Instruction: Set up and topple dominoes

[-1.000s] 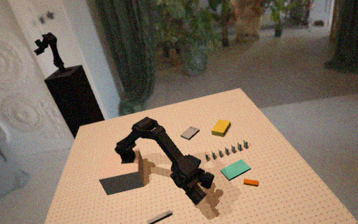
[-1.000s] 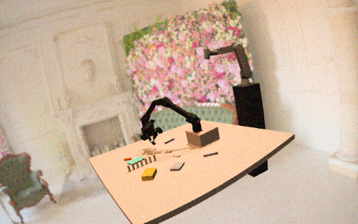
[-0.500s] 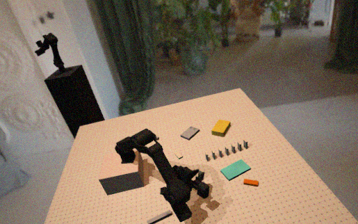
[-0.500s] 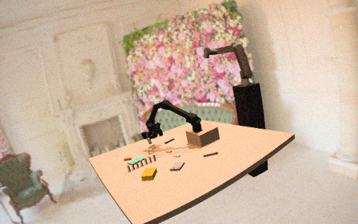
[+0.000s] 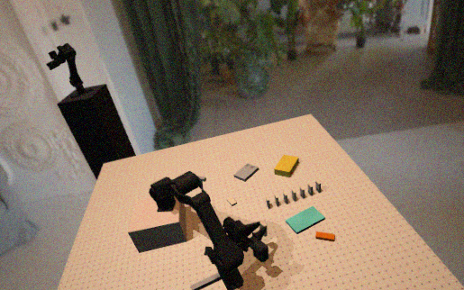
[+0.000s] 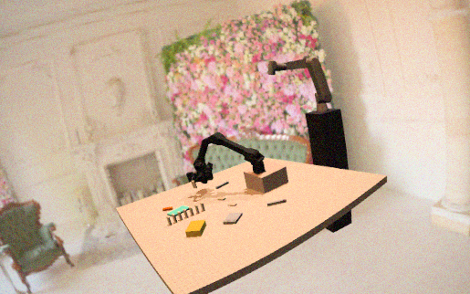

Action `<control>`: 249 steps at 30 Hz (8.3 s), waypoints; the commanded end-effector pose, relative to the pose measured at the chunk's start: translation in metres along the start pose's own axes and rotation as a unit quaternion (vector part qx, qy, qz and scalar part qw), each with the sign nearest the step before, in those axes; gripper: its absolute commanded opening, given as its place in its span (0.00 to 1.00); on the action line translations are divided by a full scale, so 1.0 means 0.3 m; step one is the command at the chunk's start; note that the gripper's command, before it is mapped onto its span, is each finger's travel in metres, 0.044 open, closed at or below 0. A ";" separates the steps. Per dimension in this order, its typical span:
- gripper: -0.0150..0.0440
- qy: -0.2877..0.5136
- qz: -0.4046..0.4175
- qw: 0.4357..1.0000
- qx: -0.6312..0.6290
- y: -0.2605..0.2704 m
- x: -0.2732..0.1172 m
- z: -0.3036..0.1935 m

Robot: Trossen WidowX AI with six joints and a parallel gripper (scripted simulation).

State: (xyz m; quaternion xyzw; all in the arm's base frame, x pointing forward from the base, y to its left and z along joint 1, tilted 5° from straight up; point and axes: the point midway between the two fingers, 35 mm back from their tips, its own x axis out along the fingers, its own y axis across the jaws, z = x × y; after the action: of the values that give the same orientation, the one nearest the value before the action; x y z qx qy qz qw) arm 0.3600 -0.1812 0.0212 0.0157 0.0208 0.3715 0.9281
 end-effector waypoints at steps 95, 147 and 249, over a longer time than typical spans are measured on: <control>1.00 0.668 -0.011 0.744 -0.012 -0.005 0.113 0.061; 0.44 0.668 -0.010 0.744 -0.012 -0.012 0.141 -0.205; 1.00 0.638 -0.176 0.726 0.183 0.532 0.500 0.274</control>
State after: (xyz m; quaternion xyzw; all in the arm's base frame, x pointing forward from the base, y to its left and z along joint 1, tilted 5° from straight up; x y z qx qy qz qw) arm 0.3684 0.0382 0.0858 -0.0573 0.6782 0.1099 0.7243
